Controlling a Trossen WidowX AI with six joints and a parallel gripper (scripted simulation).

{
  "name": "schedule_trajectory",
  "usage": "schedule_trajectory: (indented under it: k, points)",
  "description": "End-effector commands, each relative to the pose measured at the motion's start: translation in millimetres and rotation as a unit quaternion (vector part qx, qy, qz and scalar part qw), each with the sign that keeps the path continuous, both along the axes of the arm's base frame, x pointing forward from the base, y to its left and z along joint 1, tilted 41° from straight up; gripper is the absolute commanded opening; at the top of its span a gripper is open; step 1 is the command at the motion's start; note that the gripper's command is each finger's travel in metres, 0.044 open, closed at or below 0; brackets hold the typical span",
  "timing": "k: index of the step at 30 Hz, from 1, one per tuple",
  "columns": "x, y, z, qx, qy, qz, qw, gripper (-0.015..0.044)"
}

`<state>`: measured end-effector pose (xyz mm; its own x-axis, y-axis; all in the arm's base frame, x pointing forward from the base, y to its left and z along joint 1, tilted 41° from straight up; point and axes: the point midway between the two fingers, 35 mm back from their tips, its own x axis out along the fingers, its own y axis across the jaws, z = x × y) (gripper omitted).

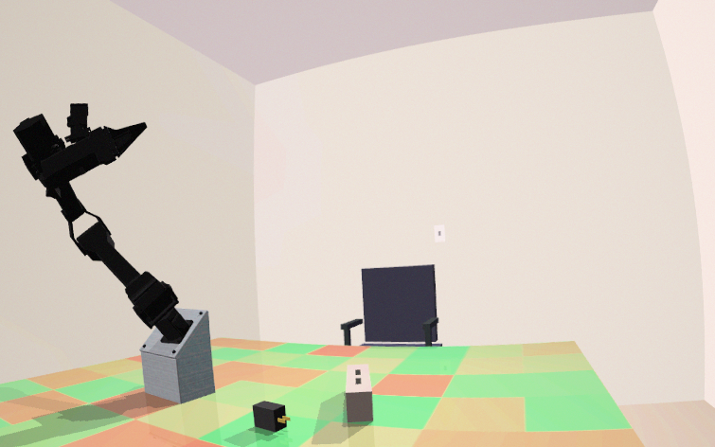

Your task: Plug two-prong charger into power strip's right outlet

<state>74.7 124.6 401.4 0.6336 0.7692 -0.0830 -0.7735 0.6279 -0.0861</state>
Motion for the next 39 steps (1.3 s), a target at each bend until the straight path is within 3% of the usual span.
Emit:
schedule_trajectory:
  k: [1,19,39]
  points:
    - [0.8,-0.5,-0.1,0.000,0.001,-0.001,1.000,0.0426]
    - [82.2,-45.9,-29.3,0.017,0.145,-0.102,0.984,0.0440]
    - [156.7,-87.7,-92.8,-0.001,0.300,-0.212,0.930,0.0440]
